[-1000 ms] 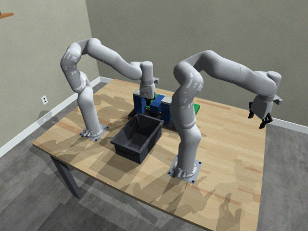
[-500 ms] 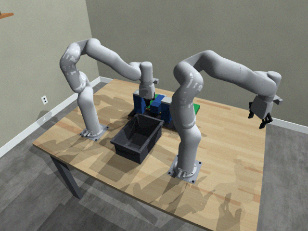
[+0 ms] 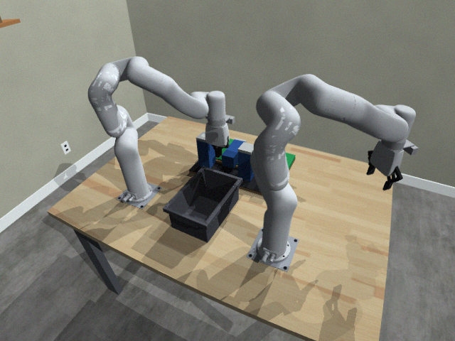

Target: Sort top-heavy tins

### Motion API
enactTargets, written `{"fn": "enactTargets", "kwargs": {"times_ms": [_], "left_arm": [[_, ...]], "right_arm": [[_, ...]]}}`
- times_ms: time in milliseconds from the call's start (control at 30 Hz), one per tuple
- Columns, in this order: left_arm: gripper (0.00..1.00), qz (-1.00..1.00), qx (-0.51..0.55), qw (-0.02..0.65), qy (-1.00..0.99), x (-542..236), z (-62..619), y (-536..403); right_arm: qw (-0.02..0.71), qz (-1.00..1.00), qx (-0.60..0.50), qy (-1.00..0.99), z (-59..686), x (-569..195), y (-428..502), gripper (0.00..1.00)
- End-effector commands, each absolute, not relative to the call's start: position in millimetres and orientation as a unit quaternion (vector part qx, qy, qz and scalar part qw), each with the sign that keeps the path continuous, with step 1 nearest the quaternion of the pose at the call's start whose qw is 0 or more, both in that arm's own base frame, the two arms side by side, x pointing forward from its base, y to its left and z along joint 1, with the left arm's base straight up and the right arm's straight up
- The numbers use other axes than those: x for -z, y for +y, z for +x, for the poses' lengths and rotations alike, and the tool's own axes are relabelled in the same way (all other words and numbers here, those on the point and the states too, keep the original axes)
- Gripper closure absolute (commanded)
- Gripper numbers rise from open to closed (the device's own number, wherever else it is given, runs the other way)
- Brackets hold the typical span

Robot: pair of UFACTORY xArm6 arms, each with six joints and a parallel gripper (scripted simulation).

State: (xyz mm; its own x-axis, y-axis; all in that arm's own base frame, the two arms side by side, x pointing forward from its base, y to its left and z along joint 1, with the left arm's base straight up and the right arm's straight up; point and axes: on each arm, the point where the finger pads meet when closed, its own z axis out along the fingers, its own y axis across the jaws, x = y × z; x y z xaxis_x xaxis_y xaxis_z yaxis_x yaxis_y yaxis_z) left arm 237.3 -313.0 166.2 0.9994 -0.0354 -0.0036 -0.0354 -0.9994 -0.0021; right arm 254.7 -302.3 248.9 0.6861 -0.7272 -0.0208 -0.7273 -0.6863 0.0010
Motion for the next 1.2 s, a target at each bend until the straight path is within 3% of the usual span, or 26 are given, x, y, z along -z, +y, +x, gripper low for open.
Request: {"fn": "enactTargets", "kwargs": {"times_ms": [0, 1167], "left_arm": [[1.0, -1.0, 0.0, -0.001, 0.018, -167.9, 238.2, -314.1], [1.0, -1.0, -0.001, -0.001, 0.017, -248.4, 237.5, -314.3]], "right_arm": [[0.003, -0.918, -0.008, 0.396, 255.2, -250.4, -303.0, 0.0], [0.003, -0.918, -0.008, 0.396, 255.2, -250.4, -303.0, 0.0]]}}
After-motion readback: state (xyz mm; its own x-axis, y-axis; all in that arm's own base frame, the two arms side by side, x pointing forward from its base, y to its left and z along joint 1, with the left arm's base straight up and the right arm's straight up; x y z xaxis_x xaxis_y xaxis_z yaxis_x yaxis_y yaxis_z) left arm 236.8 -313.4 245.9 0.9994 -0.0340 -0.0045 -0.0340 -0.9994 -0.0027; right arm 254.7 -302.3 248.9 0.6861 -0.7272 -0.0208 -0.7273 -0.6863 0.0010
